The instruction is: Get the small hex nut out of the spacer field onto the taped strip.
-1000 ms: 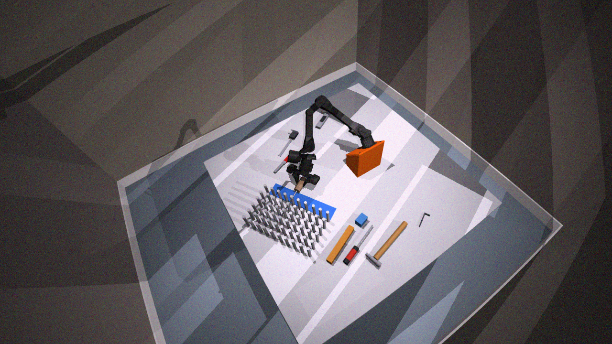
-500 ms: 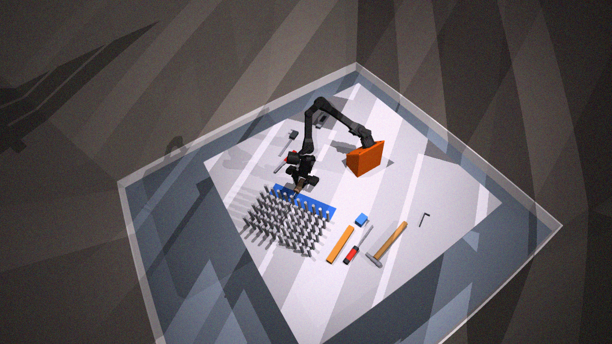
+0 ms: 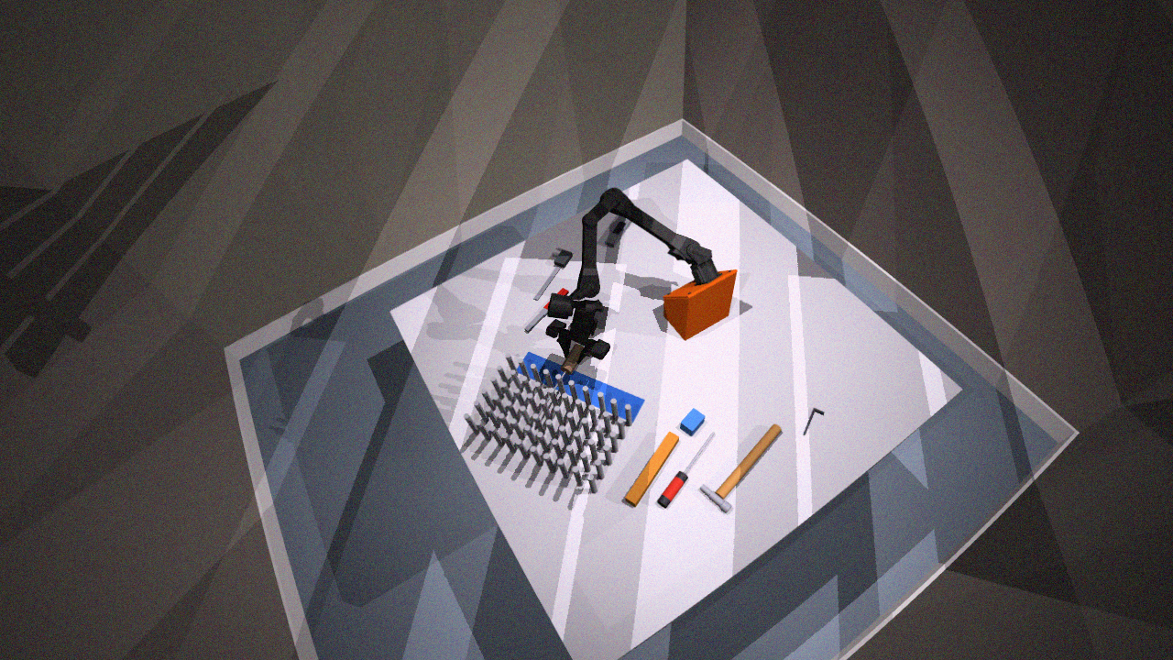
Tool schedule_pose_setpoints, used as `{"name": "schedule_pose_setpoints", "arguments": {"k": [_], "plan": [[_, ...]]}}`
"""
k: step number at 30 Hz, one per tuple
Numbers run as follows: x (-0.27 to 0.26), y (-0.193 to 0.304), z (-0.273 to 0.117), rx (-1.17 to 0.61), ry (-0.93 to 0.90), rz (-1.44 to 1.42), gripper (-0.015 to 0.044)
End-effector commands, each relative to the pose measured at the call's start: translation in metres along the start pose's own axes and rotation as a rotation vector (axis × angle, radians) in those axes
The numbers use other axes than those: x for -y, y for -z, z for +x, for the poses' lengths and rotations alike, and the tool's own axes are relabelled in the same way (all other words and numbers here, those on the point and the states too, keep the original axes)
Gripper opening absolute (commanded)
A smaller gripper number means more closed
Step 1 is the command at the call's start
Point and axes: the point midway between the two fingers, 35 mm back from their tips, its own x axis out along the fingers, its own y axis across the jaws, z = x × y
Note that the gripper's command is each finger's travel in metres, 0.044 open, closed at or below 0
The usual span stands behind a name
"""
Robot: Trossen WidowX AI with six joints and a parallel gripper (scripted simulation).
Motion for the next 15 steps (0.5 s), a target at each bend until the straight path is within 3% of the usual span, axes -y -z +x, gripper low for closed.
{"name": "schedule_pose_setpoints", "arguments": {"k": [1,15], "plan": [[-0.0015,0.0054,0.0007,-0.005,-0.004,0.004,0.0],[-0.0011,0.0093,0.0042,-0.005,-0.004,0.005,0.0]]}}
